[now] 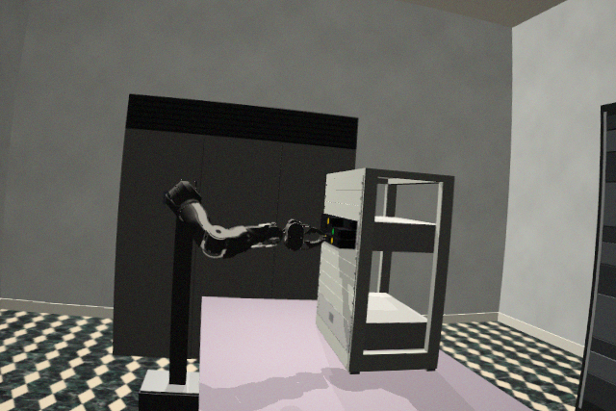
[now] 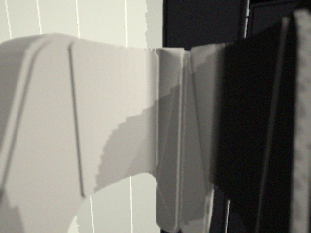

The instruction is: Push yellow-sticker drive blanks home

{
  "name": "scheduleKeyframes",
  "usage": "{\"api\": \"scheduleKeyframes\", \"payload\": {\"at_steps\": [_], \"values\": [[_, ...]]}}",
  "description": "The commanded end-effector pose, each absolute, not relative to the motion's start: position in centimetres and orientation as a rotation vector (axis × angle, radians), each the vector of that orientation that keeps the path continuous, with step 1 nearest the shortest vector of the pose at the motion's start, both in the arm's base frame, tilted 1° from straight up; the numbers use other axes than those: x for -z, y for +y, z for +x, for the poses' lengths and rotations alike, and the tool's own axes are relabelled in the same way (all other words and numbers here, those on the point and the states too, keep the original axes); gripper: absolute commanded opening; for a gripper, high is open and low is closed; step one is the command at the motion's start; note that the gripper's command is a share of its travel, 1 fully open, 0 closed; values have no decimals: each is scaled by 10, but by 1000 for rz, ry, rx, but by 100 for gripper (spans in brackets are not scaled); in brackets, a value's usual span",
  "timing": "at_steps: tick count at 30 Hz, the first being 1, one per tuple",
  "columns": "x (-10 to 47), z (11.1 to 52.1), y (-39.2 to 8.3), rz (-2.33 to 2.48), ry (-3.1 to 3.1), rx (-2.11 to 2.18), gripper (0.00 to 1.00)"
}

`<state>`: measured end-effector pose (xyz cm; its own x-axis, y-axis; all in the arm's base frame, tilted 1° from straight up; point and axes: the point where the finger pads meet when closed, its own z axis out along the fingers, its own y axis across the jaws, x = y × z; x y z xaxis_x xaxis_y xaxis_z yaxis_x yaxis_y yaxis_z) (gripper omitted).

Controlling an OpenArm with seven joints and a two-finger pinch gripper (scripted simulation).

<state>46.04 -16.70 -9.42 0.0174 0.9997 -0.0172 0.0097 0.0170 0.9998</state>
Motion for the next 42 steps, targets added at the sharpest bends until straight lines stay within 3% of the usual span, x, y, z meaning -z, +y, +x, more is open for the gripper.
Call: {"api": "scheduleKeyframes", "payload": {"at_steps": [1, 42], "values": [[94, 461, -166, 1212, 1214, -1180, 0], [93, 489, -165, 1215, 1215, -1177, 0]]}}
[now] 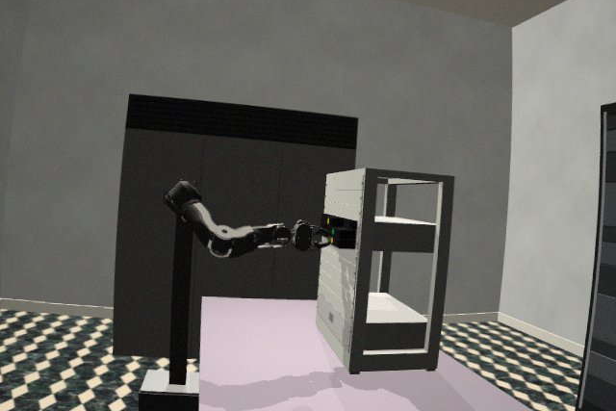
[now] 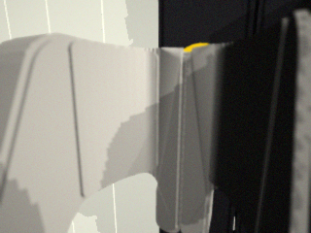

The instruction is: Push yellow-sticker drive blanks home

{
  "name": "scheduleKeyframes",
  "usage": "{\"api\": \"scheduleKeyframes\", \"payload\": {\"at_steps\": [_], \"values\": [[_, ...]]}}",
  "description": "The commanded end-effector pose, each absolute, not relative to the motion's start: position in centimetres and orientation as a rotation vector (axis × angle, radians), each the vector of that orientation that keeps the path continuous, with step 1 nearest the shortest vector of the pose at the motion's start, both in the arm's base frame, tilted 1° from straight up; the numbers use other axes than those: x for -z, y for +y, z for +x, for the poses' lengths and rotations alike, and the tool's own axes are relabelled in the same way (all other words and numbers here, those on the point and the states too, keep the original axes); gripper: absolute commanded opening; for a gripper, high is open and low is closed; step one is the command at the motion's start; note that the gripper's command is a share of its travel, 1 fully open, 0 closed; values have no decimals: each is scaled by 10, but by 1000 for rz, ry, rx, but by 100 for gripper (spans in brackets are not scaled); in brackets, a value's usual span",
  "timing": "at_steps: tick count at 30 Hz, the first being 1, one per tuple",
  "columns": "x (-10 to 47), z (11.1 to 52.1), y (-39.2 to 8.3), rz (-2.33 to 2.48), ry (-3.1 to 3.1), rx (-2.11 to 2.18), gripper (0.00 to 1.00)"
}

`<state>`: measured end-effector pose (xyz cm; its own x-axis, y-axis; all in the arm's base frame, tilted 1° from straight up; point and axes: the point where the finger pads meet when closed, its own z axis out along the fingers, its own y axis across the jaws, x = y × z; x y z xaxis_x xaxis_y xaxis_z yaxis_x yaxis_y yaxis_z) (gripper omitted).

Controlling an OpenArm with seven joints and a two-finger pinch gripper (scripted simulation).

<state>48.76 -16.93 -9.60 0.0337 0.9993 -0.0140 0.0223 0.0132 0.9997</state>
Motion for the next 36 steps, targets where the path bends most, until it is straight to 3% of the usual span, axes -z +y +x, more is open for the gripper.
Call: {"api": "scheduleKeyframes", "payload": {"at_steps": [1, 36], "values": [[93, 490, -165, 1215, 1215, -1177, 0], [90, 496, -162, 1213, 1215, -1179, 0]]}}
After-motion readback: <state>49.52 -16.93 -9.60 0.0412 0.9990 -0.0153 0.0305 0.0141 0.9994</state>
